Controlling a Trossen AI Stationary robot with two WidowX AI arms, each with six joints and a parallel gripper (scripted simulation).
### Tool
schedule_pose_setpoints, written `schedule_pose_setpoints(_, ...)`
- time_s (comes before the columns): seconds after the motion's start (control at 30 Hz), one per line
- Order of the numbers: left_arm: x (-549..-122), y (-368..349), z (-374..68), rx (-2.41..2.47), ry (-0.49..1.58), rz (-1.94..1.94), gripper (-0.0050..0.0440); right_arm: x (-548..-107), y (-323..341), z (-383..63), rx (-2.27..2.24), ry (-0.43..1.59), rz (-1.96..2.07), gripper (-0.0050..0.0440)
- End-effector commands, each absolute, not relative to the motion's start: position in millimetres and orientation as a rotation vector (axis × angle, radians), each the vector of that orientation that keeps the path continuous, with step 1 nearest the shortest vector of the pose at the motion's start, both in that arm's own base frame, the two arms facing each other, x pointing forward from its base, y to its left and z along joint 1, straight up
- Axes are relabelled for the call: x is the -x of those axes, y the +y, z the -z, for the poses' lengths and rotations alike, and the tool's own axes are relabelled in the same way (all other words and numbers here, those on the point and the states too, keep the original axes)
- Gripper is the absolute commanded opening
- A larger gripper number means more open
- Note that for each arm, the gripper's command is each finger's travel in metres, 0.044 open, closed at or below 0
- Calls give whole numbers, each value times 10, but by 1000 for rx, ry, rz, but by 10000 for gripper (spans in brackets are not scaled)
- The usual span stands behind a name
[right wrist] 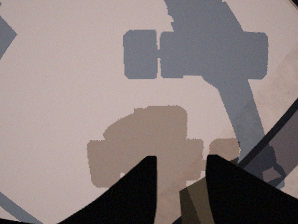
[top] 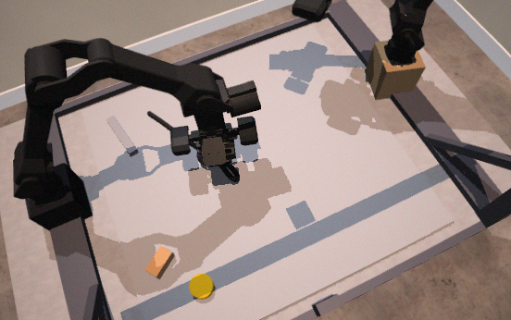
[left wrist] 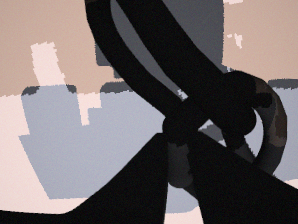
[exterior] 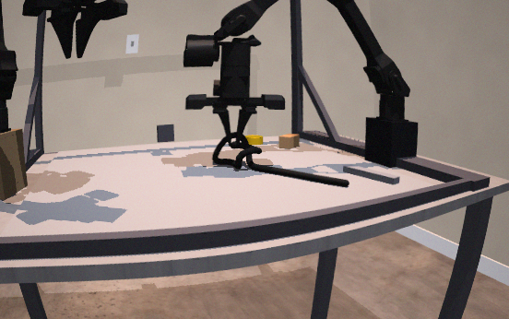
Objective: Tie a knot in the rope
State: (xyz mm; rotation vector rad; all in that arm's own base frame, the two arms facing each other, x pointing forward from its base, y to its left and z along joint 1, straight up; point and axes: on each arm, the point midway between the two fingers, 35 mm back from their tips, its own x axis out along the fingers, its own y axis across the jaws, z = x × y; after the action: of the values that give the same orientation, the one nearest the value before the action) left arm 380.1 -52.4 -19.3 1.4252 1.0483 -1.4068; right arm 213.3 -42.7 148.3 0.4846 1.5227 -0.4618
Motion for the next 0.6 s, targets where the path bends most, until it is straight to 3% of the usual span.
schedule_pose_setpoints(0.0,-3894,-491,140,-1435,1035,1395,35,-2143,-422,-1526,-485,1506,452,100)
schedule_pose_setpoints(0.57,-4315,-141,119,-1438,1035,1391,35,-2143,-422,-1526,-485,1506,452,100)
